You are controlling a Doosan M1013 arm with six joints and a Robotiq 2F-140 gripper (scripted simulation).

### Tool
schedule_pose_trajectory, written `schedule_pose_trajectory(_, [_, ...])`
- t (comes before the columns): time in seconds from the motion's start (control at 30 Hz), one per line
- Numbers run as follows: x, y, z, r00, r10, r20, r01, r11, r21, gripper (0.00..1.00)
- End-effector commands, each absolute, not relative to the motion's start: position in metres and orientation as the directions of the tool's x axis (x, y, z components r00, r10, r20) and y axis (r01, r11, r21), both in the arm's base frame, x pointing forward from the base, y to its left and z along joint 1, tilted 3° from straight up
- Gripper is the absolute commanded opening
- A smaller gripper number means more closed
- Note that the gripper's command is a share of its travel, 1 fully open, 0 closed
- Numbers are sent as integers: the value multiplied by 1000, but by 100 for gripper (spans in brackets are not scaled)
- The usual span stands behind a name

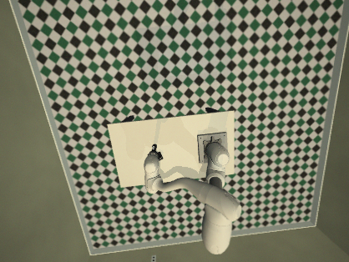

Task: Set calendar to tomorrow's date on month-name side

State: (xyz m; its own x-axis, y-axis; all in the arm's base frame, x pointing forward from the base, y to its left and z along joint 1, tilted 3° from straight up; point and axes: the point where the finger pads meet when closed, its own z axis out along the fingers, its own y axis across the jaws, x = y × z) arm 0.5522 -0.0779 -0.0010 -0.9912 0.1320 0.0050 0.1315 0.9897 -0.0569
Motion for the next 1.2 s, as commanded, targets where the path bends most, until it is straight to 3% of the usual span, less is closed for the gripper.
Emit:
schedule_pose_trajectory(0.0, [552, -78, -1, -991, 132, 5, 131, 990, -57, 17])
schedule_pose_trajectory(0.8, [552, -78, 2, -991, 132, 5, 131, 990, -57, 17])
schedule_pose_trajectory(1.17, [553, -74, 69, -991, 132, 5, 131, 990, -57, 17])
